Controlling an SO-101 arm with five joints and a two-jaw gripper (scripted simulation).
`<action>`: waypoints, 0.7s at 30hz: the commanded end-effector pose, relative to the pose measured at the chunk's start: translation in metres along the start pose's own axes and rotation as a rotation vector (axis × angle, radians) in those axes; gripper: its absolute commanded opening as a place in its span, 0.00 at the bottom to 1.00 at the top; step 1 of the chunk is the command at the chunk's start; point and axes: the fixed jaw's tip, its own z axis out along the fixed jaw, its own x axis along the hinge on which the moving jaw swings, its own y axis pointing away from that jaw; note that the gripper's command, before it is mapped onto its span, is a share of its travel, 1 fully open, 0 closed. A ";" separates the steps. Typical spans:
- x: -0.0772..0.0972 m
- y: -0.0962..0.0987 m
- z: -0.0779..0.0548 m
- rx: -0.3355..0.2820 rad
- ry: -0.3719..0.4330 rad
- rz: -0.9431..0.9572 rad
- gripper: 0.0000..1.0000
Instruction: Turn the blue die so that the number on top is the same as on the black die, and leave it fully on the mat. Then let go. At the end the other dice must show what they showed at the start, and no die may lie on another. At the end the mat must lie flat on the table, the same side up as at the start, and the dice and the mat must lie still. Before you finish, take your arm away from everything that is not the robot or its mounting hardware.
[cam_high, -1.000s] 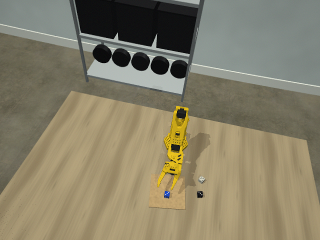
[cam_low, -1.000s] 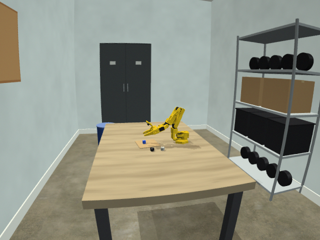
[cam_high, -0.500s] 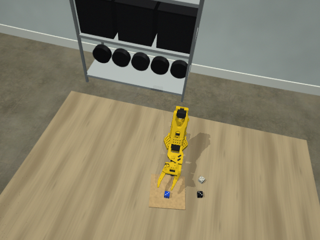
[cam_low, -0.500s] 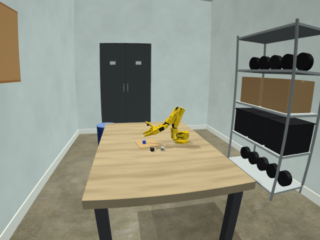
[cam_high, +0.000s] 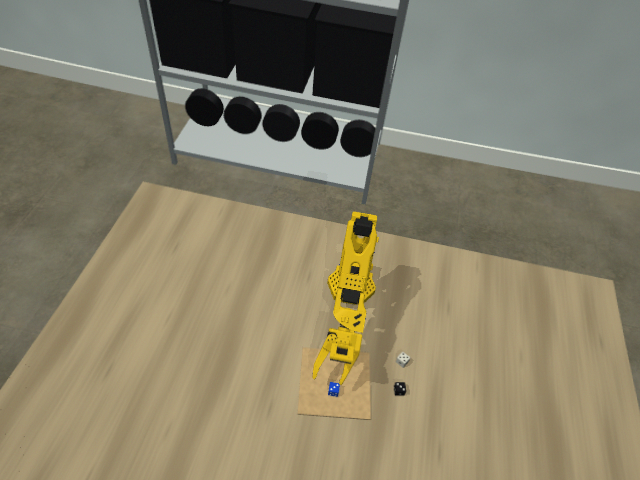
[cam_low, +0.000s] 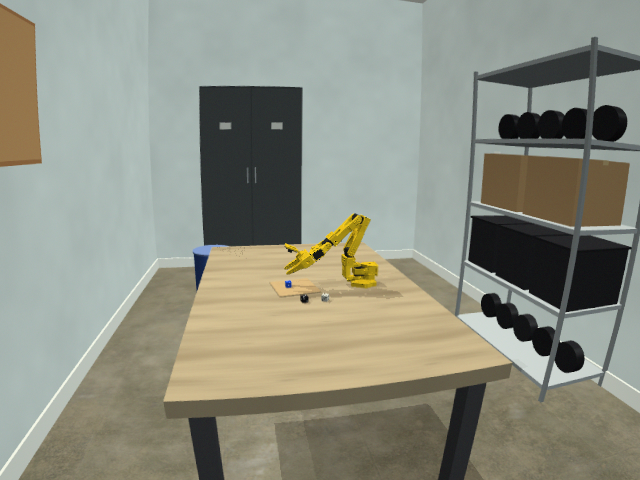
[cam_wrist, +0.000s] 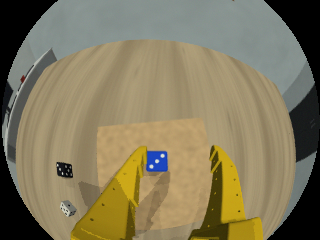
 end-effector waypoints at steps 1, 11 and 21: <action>-0.023 -0.003 -0.003 0.011 -0.017 -0.002 0.29; -0.024 -0.008 -0.012 0.022 0.169 0.002 0.29; -0.022 -0.013 -0.038 0.030 0.383 0.009 0.29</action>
